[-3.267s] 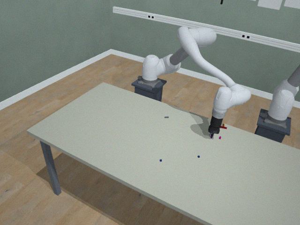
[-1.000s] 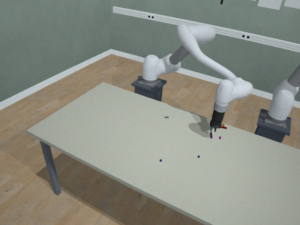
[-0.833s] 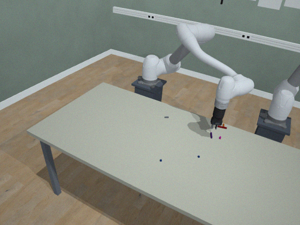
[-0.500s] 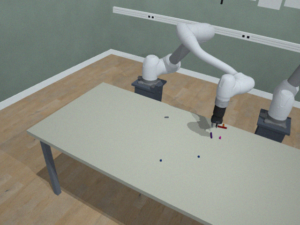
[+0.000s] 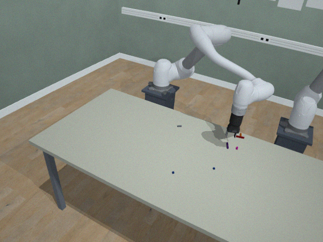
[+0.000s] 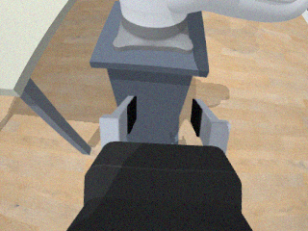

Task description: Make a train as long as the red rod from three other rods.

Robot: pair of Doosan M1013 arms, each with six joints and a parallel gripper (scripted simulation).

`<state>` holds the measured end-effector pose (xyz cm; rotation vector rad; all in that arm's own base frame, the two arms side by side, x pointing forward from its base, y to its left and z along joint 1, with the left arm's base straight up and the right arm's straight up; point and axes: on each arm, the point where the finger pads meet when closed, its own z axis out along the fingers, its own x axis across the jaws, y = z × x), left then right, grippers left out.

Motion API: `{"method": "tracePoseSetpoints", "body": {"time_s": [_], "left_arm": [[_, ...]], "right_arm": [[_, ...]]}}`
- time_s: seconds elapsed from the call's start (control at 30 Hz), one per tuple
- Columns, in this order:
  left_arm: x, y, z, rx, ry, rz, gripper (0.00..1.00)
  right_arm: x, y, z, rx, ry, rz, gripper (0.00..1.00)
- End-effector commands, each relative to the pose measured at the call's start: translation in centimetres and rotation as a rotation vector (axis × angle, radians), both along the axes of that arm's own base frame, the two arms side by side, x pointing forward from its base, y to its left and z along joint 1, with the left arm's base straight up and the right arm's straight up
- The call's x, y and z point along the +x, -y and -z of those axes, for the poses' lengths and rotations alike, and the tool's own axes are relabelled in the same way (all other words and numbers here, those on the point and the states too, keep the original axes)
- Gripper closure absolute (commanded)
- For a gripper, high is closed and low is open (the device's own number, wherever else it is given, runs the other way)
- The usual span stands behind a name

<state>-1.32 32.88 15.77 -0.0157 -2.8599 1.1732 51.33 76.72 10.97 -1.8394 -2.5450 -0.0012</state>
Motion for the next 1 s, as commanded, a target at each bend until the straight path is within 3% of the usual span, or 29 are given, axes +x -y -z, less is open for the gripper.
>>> {"method": "tracePoseSetpoints", "body": {"time_s": [0.0,0.13,0.3,0.47,0.5,0.97], "left_arm": [[0.0,0.4,-0.1,-0.006,0.005,-0.005,0.0],[0.0,0.4,-0.1,-0.006,0.005,-0.005,0.0],[0.0,0.4,-0.1,-0.006,0.005,-0.005,0.0],[0.0,0.4,-0.1,-0.006,0.005,-0.005,0.0],[0.0,0.4,-0.1,-0.006,0.005,-0.005,0.0],[0.0,0.4,-0.1,-0.006,0.005,-0.005,0.0]], "right_arm": [[0.3,0.2,-0.3,-0.003,0.002,-0.004,0.0],[0.0,-0.5,0.0,-0.004,0.002,0.015,0.0],[-1.1,-5.7,1.9,-0.004,0.002,0.175,0.0],[-1.2,-6.4,2.2,-0.004,0.002,0.197,0.0],[-1.2,-6.4,2.2,-0.004,0.002,0.197,0.46],[-1.1,-6.2,2.1,-0.003,0.002,0.197,0.46]]}}
